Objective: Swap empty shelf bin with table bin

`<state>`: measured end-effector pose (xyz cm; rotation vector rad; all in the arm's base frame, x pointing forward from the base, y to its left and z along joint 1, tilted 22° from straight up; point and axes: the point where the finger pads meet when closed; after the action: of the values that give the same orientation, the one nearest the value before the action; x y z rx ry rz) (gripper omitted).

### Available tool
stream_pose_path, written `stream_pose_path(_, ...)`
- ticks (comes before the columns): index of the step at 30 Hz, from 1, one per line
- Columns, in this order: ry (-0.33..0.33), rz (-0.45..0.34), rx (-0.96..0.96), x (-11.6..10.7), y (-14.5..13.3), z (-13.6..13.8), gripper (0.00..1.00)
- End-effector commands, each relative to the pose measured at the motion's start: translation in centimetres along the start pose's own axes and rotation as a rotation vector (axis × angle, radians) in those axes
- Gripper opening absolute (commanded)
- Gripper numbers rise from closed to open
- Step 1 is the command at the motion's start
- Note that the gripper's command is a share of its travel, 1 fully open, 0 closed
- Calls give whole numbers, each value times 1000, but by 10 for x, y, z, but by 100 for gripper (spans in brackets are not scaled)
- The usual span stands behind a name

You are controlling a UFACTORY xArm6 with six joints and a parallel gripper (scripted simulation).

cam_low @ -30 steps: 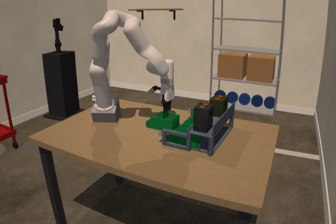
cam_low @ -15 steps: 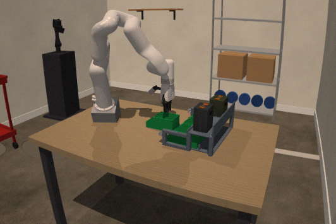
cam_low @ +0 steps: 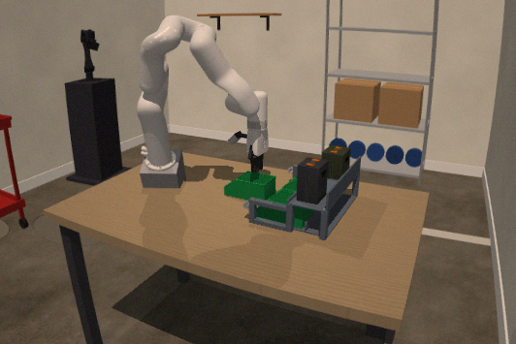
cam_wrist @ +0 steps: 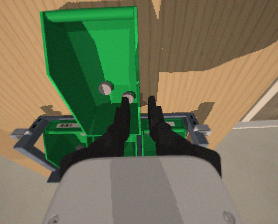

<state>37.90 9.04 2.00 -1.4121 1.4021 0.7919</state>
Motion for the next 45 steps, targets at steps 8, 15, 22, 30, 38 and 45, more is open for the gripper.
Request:
stream_pose_path(8, -2, -3, 1, 1, -1, 1, 26)
stream_pose_path(15, -2, -3, 1, 6, -1, 1, 26)
stream_pose_path(22, -2, -3, 1, 14, -1, 1, 26)
stream_pose_path(30, -2, -3, 1, 27, -1, 1, 26)
stream_pose_path(38, -2, -3, 1, 34, -1, 1, 26)
stream_pose_path(45, -2, -3, 1, 40, -1, 1, 26)
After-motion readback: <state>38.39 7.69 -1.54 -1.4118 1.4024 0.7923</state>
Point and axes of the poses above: the point where the finger pads meet when closed, its own x axis out along the fingers, its own z axis across the jaws, y = z × x, and after that the axes turned 2 degrees about x, right-handed
